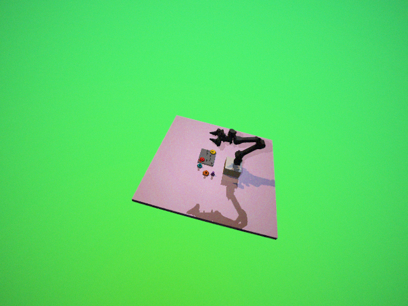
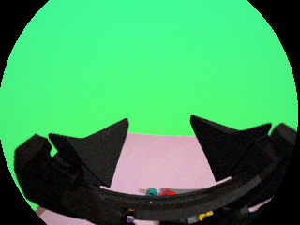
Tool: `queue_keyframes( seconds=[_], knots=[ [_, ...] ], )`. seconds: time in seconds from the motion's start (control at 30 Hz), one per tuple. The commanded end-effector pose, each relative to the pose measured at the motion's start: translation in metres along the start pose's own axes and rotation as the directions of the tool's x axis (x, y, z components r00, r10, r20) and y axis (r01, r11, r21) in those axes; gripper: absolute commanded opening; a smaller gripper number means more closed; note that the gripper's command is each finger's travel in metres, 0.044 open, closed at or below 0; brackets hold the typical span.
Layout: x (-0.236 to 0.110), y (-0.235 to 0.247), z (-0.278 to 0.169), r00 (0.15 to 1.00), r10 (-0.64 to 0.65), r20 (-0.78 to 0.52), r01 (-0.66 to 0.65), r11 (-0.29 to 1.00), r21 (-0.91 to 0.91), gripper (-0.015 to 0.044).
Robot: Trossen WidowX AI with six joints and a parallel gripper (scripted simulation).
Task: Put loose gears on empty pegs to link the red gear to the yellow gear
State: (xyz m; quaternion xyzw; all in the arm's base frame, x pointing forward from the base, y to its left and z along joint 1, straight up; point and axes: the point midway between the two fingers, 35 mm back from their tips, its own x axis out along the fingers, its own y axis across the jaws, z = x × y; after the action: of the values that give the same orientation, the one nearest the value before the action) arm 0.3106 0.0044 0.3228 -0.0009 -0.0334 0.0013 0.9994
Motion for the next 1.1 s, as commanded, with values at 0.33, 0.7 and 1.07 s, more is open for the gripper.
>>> queue_keyframes(
  seconds=[0.33,0.7,1.07],
  knots=[
    [0.065,0.014,-0.109,0.836,0.028,-0.549,-0.066,0.997,-0.05,0.044],
    [0.07,0.026,-0.245,0.306,0.022,-0.952,-0.185,0.982,-0.037,0.044],
    [0.051,0.026,-0.303,-0.025,0.001,-1.0,-0.237,0.972,0.007,0.044]
  ],
)
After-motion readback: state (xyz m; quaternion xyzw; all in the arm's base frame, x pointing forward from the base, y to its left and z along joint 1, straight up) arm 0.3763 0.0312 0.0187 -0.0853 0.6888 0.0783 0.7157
